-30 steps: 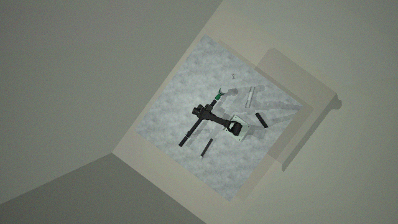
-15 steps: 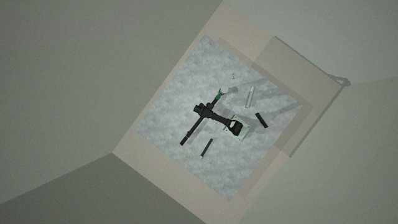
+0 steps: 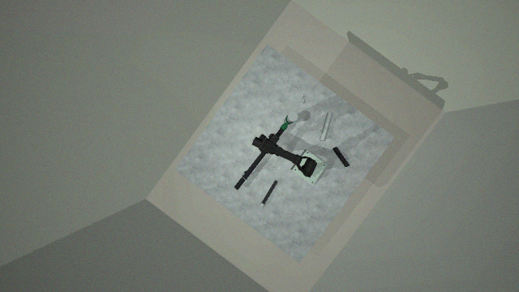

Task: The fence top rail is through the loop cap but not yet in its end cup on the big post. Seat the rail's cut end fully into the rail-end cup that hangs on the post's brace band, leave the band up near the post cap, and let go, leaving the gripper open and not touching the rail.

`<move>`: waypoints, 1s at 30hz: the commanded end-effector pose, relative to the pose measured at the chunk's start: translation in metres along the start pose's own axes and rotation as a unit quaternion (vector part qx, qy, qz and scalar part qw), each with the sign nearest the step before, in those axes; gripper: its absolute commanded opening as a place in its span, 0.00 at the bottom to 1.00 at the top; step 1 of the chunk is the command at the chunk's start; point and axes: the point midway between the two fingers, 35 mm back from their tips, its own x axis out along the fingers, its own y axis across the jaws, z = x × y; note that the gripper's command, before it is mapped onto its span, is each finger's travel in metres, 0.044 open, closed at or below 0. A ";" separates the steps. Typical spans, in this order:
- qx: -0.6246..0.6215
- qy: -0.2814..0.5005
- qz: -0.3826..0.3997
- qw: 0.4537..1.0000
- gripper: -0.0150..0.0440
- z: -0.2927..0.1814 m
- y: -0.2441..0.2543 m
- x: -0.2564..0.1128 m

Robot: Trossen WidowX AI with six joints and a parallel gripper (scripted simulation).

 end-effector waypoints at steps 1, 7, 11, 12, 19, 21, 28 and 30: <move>0.002 -0.007 0.005 1.000 0.25 0.007 0.000 -0.003; 0.002 -0.007 0.005 1.000 0.25 0.007 0.000 -0.003; 0.002 -0.007 0.005 1.000 0.25 0.007 0.000 -0.003; 0.002 -0.007 0.005 1.000 0.25 0.007 0.000 -0.003; 0.002 -0.007 0.005 1.000 0.25 0.007 0.000 -0.003; 0.001 -0.005 0.004 1.000 0.25 0.005 0.000 -0.003; 0.000 0.000 0.000 1.000 0.25 0.000 0.000 0.000; 0.000 0.000 0.000 1.000 0.25 0.000 0.000 0.000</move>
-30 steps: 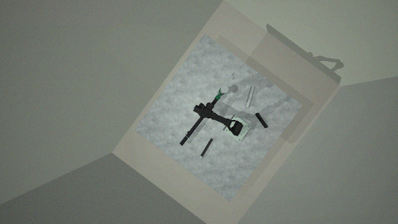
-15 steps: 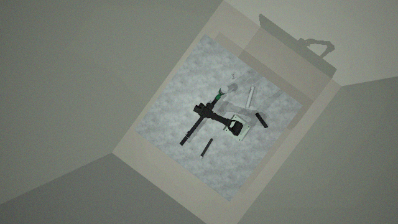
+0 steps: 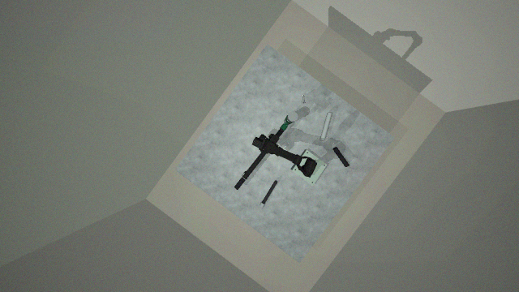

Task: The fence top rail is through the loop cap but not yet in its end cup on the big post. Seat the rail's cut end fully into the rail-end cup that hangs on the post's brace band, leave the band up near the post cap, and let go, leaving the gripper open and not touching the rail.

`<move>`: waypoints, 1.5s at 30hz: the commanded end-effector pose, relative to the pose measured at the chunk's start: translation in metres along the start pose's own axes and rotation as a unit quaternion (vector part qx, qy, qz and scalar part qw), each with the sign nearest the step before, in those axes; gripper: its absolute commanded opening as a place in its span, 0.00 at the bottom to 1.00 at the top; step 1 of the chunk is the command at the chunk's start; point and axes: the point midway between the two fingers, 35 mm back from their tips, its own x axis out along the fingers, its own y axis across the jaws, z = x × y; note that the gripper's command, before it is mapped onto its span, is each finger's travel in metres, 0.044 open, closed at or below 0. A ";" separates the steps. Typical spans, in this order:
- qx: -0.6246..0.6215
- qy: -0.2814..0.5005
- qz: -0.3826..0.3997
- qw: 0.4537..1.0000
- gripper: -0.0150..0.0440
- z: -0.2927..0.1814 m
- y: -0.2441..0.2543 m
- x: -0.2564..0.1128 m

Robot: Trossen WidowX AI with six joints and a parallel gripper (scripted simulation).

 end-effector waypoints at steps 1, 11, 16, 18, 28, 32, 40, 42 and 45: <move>0.000 0.000 0.000 1.000 0.25 0.000 0.000 0.000; 0.000 -0.002 0.000 1.000 0.25 0.001 0.000 -0.001; 0.000 -0.003 0.000 1.000 0.25 0.001 0.000 -0.001; 0.000 -0.003 0.000 1.000 0.25 0.002 0.000 -0.001; -0.001 -0.004 0.000 1.000 0.25 0.002 0.000 -0.002; -0.001 -0.005 0.000 1.000 0.25 0.003 0.000 -0.003; -0.001 -0.005 0.000 1.000 0.25 0.004 0.000 -0.003; -0.001 -0.005 0.000 1.000 0.25 0.004 0.000 -0.003; -0.001 -0.006 0.000 1.000 0.25 0.004 0.001 -0.004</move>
